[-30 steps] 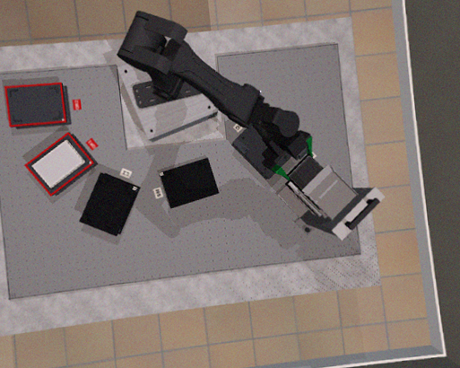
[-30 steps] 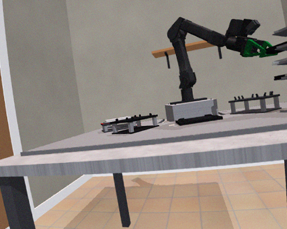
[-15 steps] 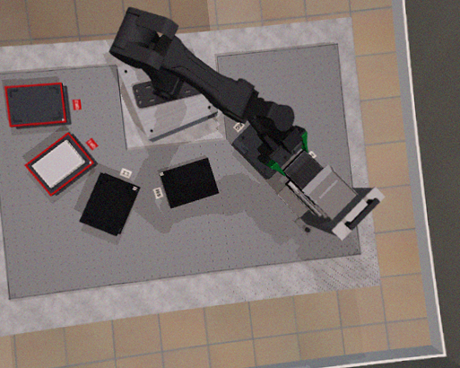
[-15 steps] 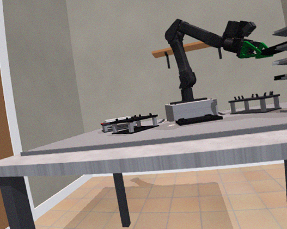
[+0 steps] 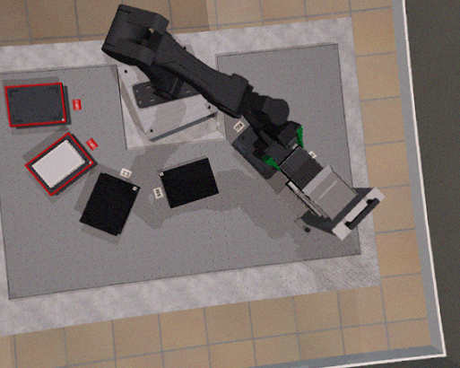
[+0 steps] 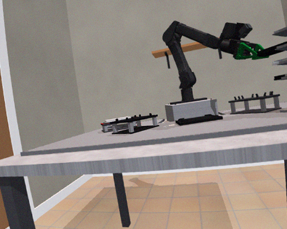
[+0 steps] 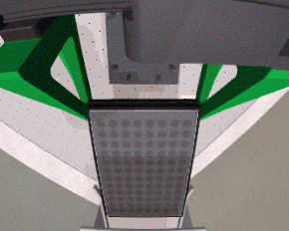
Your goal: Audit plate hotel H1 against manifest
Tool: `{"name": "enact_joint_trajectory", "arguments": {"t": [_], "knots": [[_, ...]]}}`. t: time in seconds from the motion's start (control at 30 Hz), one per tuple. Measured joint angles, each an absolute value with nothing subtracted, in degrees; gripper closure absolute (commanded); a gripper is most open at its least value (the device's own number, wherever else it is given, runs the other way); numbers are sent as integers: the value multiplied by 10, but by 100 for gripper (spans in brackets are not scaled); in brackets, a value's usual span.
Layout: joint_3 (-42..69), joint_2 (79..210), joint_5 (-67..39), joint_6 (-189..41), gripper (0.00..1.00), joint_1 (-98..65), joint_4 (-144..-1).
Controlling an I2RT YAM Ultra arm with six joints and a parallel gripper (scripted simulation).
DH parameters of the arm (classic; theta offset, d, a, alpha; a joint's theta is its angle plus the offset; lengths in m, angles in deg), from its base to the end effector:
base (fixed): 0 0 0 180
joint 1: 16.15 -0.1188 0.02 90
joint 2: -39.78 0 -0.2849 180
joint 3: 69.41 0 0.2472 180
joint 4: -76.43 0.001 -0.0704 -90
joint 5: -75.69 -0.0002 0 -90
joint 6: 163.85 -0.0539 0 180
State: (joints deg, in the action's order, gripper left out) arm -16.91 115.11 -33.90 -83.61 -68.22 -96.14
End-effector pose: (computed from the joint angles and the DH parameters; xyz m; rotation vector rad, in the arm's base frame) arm 0.1857 0.2106 0.2373 -0.5555 2.0040 0.3041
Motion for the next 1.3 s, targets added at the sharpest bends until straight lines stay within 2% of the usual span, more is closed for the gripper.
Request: {"name": "enact_joint_trajectory", "arguments": {"t": [1.3], "knots": [[-237,1038,-379,-862,14,-732,-903]]}}
